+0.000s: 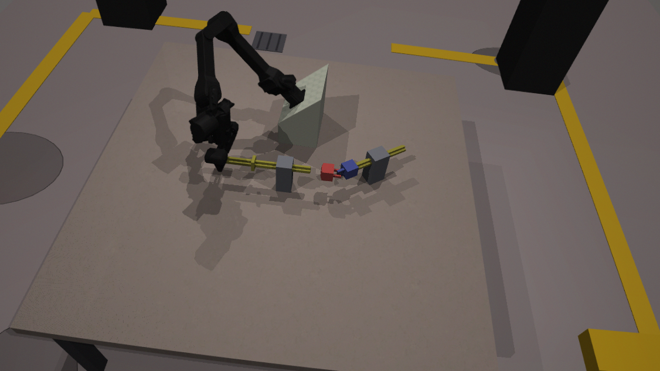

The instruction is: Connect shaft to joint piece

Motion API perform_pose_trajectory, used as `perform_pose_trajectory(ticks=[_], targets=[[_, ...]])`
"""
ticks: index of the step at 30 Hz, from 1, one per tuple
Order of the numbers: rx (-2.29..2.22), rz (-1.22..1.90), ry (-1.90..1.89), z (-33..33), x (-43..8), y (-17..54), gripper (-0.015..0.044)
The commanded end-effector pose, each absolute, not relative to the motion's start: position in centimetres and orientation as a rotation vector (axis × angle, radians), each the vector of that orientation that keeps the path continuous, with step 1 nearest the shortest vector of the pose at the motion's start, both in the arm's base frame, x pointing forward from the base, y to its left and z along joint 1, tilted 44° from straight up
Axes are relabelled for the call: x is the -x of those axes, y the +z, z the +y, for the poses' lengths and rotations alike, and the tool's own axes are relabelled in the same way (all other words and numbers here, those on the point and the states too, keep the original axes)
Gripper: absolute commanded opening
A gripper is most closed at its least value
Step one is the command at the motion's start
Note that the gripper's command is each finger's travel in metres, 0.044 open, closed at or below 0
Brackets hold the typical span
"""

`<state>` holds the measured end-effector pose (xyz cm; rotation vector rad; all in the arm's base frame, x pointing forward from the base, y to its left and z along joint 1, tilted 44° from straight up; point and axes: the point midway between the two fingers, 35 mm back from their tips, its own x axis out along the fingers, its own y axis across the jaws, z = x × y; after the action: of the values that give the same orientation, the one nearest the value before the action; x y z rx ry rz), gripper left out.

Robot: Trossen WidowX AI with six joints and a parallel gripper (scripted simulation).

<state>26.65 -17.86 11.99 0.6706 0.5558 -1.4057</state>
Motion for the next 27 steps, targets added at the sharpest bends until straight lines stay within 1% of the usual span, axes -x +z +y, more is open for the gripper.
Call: perform_pose_trajectory(ticks=[1,13,25,26,27], targets=[[-0.67,0.565,-1.402,-18.2,-26.7,11.3,0.044],[-0.669,0.564,-1.403,-19.3,-26.8,10.1,0.044],[-0.669,0.564,-1.403,-19.3,-26.8,10.1,0.0125],[-0.669,0.564,-1.403,-19.3,-26.8,10.1,0.0102],[-0.669,0.564,-1.403,-19.3,-26.8,10.1,0.0102]])
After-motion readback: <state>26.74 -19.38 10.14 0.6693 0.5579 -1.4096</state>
